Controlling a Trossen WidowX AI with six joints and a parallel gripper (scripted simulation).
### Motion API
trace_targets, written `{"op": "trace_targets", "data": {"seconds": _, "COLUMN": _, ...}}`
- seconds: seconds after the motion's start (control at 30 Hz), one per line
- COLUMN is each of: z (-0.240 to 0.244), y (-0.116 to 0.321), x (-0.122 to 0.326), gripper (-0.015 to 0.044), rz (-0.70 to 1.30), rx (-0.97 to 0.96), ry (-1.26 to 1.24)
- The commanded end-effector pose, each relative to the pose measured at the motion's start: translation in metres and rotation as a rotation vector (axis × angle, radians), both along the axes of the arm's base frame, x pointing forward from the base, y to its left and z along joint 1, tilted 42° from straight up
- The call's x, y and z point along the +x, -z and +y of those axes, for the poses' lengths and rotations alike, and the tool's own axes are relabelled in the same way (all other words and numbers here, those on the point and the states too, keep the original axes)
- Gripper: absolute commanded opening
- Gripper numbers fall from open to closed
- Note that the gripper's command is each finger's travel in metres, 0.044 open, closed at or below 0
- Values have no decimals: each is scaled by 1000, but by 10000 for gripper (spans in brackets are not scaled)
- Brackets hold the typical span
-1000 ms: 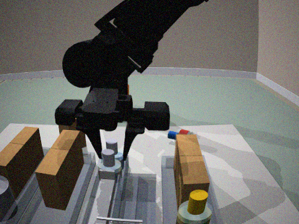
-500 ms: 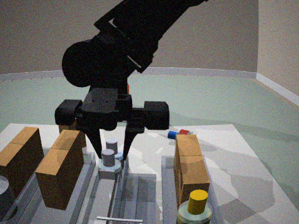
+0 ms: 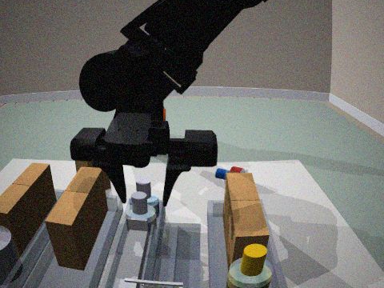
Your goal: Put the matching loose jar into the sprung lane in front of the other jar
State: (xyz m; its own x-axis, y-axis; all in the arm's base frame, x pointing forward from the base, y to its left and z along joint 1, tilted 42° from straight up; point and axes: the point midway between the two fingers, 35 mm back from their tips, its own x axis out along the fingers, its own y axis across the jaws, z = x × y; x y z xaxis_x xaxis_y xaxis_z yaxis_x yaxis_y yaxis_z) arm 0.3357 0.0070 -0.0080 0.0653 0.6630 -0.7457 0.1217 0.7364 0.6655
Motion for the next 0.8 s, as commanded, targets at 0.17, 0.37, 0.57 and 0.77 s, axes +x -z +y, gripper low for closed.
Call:
{"op": "trace_targets", "data": {"seconds": 0.17, "z": -11, "y": -12, "x": -1, "gripper": 288, "rz": -2, "rx": 1, "ry": -4}}
{"op": "trace_targets", "data": {"seconds": 0.37, "z": -14, "y": -15, "x": -1, "gripper": 288, "rz": -2, "rx": 1, "ry": -4}}
{"op": "trace_targets", "data": {"seconds": 0.57, "z": -13, "y": -16, "x": -12, "gripper": 288, "rz": -1, "rx": 1, "ry": -4}}
{"op": "trace_targets", "data": {"seconds": 0.77, "z": -11, "y": -17, "x": -32, "gripper": 288, "rz": 0, "rx": 0, "ry": -4}}
